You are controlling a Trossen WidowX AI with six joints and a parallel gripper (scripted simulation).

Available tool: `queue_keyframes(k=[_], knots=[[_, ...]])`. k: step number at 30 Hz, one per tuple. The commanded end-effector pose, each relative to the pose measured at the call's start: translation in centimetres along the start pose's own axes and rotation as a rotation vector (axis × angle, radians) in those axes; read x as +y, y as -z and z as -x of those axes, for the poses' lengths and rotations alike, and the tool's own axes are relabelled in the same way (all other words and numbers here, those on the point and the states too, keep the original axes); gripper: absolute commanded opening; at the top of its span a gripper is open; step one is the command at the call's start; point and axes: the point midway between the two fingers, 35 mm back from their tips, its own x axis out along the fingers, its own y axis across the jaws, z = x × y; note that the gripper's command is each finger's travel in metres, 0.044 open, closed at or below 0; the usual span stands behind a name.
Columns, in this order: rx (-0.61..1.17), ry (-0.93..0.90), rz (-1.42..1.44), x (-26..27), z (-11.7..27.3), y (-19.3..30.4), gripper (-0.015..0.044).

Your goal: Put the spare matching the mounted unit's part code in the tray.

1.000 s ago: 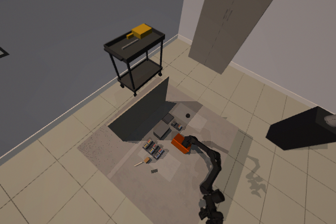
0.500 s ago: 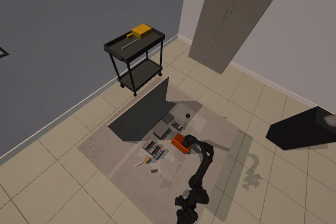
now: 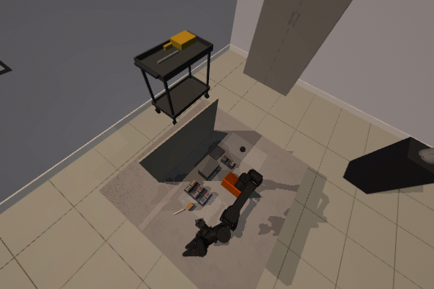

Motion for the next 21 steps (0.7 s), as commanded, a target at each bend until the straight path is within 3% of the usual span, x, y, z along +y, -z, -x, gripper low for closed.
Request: queue_keyframes(k=[1,11,21], knots=[[-0.088,0.146,0.061,-1.5,-1.2,-7.1,0.0440],[-0.179,0.573,0.189,-9.0,0.1,-23.5,0.0440],[-0.072,1.020,0.265,-18.5,7.8,-37.0,0.0440]])
